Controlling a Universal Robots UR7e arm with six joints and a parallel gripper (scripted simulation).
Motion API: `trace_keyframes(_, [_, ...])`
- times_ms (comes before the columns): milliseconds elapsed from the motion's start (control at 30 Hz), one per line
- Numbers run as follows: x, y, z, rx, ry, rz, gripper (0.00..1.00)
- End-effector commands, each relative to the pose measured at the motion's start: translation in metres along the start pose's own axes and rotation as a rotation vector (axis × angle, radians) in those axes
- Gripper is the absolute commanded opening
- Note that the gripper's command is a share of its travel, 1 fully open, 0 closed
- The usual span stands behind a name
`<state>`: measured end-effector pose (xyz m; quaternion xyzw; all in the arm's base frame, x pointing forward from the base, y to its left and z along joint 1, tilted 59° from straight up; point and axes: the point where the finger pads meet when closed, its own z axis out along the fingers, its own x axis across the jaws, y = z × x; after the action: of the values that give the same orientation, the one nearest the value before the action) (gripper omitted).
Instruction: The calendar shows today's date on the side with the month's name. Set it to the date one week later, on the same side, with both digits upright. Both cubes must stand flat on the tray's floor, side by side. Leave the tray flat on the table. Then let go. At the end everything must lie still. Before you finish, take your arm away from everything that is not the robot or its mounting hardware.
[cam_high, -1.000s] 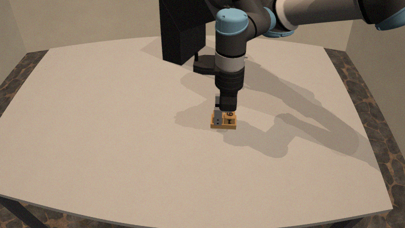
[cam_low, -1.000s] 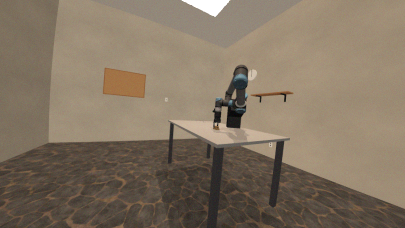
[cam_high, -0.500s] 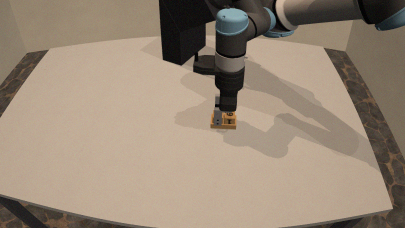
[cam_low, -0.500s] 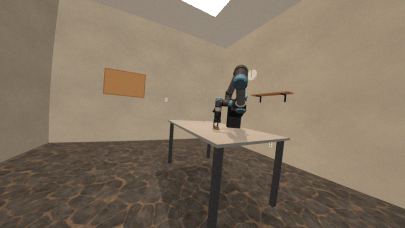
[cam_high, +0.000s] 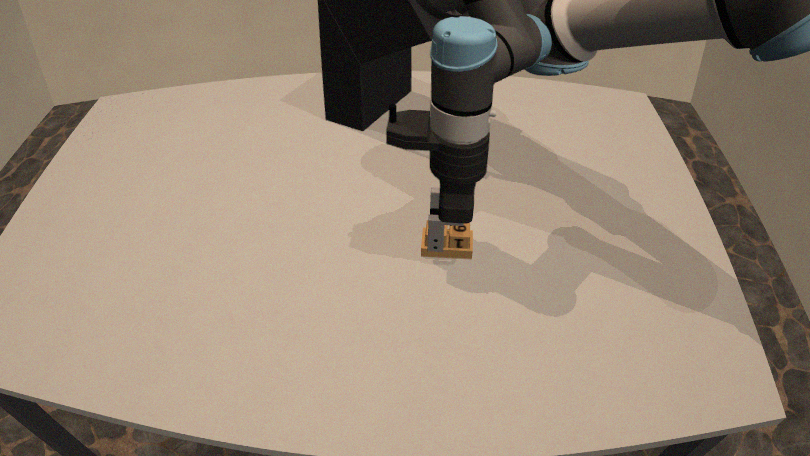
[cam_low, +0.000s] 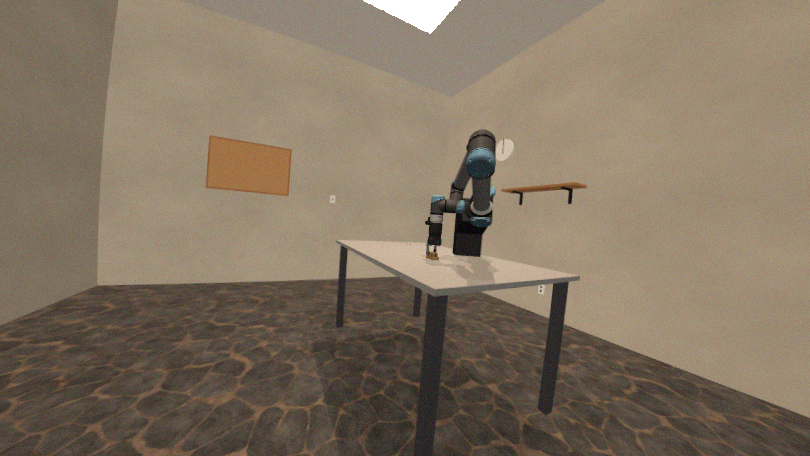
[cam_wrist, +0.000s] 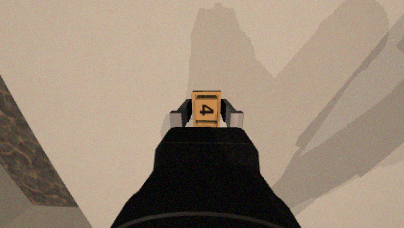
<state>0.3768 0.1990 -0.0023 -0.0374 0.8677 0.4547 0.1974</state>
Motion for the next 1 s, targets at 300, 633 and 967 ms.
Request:
trace_keyframes(300, [0.0004, 0.0001, 0.0004, -0.001, 0.001, 0.002, 0.57])
trace_keyframes(633, [0.0004, 0.0001, 0.0004, -0.001, 0.001, 0.002, 0.57])
trace_keyframes(967, [0.0004, 0.0001, 0.0004, -0.001, 0.001, 0.002, 0.57])
